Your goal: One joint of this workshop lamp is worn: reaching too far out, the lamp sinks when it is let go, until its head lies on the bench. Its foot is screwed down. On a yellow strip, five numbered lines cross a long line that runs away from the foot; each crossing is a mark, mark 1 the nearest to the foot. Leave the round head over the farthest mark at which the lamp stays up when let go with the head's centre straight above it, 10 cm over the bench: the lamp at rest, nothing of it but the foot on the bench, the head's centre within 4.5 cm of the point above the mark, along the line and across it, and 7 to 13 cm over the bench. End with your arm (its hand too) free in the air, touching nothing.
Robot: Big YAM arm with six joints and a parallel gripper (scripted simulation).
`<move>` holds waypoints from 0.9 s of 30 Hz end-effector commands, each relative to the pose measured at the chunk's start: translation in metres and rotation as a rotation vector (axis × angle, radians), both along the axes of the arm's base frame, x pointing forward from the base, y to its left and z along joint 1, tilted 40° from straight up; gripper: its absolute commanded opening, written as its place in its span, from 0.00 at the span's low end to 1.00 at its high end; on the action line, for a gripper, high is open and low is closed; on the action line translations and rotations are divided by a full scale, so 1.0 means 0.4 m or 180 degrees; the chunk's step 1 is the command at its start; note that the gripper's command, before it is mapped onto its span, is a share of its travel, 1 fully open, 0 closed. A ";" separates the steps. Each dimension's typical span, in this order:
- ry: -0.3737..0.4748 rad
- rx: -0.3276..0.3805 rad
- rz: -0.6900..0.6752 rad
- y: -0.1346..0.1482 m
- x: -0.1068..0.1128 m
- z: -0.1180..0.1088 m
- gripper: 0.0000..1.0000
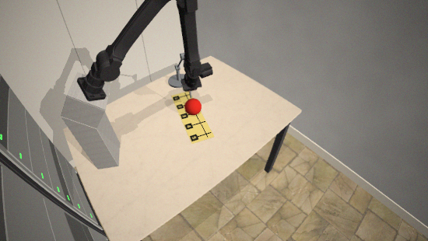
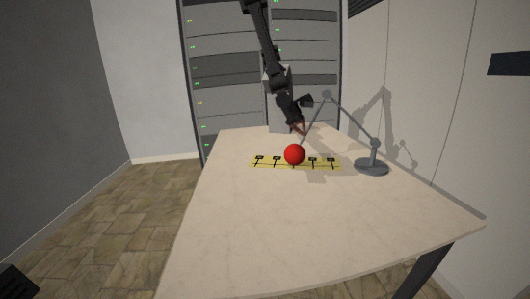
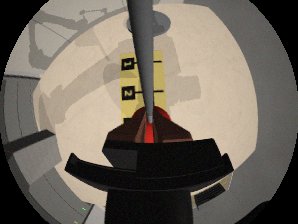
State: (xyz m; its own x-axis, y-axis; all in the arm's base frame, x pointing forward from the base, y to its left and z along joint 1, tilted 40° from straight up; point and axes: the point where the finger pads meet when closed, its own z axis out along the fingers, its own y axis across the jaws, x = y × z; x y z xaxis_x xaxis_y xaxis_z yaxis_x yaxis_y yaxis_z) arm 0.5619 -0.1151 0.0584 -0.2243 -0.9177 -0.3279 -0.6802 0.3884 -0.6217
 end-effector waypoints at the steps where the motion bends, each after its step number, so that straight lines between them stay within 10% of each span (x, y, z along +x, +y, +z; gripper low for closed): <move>1: -0.0092 0.0092 0.0211 0.118 0.035 0.048 0.00; 27: -0.0018 0.0027 0.0095 0.203 0.051 0.071 0.00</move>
State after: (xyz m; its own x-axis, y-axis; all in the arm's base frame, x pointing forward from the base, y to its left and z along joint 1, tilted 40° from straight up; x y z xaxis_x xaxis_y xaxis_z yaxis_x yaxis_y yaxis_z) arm 0.5604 -0.0998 0.0530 -0.3060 -0.9095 -0.2813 -0.6846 0.4155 -0.5989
